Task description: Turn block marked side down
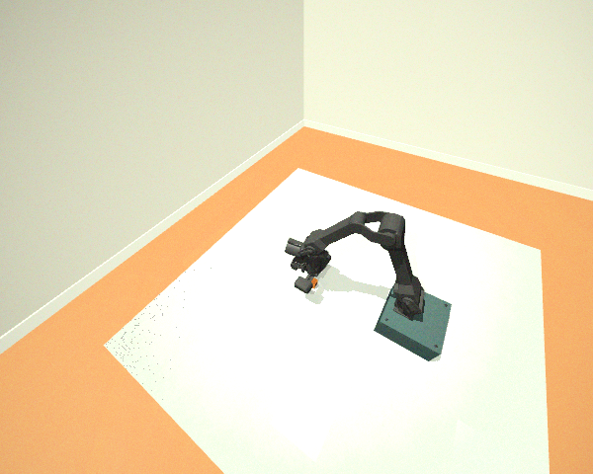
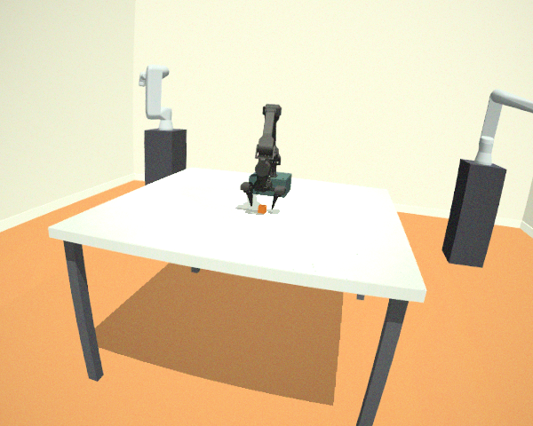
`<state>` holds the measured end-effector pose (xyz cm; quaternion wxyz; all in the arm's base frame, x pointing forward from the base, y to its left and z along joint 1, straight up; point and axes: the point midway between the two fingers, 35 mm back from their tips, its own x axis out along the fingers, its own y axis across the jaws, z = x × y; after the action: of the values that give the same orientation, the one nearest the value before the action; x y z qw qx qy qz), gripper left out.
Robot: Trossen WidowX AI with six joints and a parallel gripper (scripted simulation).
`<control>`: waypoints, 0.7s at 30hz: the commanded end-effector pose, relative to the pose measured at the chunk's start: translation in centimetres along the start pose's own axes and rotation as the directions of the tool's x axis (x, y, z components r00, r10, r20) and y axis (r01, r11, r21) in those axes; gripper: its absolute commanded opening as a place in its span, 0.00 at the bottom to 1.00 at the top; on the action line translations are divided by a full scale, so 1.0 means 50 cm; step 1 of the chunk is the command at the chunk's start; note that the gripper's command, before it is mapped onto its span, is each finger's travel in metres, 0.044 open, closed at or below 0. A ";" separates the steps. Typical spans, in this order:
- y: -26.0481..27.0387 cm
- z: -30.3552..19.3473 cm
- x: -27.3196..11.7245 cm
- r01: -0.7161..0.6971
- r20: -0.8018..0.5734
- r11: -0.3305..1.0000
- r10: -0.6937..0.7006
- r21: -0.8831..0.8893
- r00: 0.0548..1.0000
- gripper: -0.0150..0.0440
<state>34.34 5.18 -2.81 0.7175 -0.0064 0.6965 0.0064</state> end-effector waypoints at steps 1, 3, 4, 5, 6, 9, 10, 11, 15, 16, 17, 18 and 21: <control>0.002 -0.003 0.014 -0.005 -0.005 1.000 0.005 -0.004 1.000 1.00; 0.002 -0.003 0.016 -0.005 -0.005 1.000 0.005 -0.004 1.000 1.00; 0.002 -0.003 0.016 -0.005 -0.005 1.000 0.005 -0.004 1.000 0.96; 0.002 -0.003 0.016 -0.005 -0.005 1.000 0.005 -0.004 1.000 0.91; 0.002 -0.003 0.016 -0.005 -0.005 1.000 0.005 -0.004 1.000 0.87; 0.002 -0.003 0.016 -0.005 -0.005 1.000 0.005 -0.004 1.000 0.73; 0.002 -0.003 0.016 -0.005 -0.005 1.000 0.005 -0.004 1.000 0.69; 0.002 -0.003 0.016 -0.005 -0.005 1.000 0.005 -0.004 1.000 0.64; 0.002 -0.003 0.016 -0.005 -0.005 1.000 0.005 -0.004 1.000 0.50; 0.002 -0.003 0.016 -0.005 -0.005 1.000 0.005 -0.004 1.000 0.49; 0.002 -0.003 0.016 -0.005 -0.005 1.000 0.005 -0.004 1.000 0.48; 0.002 -0.003 0.016 -0.005 -0.005 1.000 0.005 -0.004 1.000 0.47; 0.002 -0.003 0.016 -0.005 -0.005 1.000 0.005 -0.004 1.000 0.43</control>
<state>34.23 5.19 -3.59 0.7158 -0.0062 0.6982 0.0068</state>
